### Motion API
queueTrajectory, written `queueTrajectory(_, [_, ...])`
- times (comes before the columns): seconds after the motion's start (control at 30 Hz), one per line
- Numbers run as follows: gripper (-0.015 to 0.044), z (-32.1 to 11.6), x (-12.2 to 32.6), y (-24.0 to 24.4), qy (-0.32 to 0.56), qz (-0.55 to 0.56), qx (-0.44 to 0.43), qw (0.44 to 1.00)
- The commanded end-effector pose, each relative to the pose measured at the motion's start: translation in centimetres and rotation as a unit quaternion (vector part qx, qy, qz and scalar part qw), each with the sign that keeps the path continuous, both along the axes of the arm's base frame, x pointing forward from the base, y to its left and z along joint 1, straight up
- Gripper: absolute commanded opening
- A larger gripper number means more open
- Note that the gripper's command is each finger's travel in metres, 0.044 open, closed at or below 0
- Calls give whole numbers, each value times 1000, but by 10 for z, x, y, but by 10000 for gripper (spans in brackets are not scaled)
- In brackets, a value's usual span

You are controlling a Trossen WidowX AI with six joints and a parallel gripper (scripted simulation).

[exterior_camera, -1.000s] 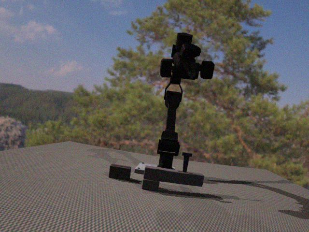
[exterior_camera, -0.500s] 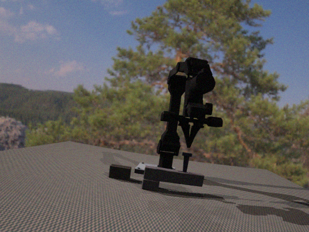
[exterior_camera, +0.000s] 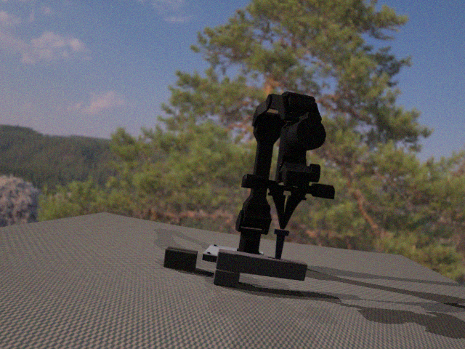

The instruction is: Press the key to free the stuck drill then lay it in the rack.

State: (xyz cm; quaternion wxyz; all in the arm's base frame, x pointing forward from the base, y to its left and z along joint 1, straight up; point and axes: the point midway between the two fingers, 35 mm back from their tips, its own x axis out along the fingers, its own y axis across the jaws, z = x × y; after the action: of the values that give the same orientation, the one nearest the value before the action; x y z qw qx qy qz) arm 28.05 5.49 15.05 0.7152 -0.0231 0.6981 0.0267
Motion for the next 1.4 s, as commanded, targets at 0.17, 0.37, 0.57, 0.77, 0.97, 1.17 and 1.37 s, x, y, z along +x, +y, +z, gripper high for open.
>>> queueTrajectory(0.17, [0, -6, 0, 0, 2, -2, -3, 1000])
queueTrajectory(0.37, [0, -9, 1, 0, 2, -2, -3, 1000])
queueTrajectory(0.57, [0, -12, 1, 0, 2, -2, -3, 1000])
queueTrajectory(0.77, [0, -14, 1, 0, 2, -2, -3, 1000])
queueTrajectory(0.97, [0, -16, -1, -1, 2, -2, -3, 1000])
queueTrajectory(1.17, [0, -18, -3, -1, 2, -2, -3, 1000])
queueTrajectory(1.37, [0, -20, -4, -1, 2, -2, -3, 1000])
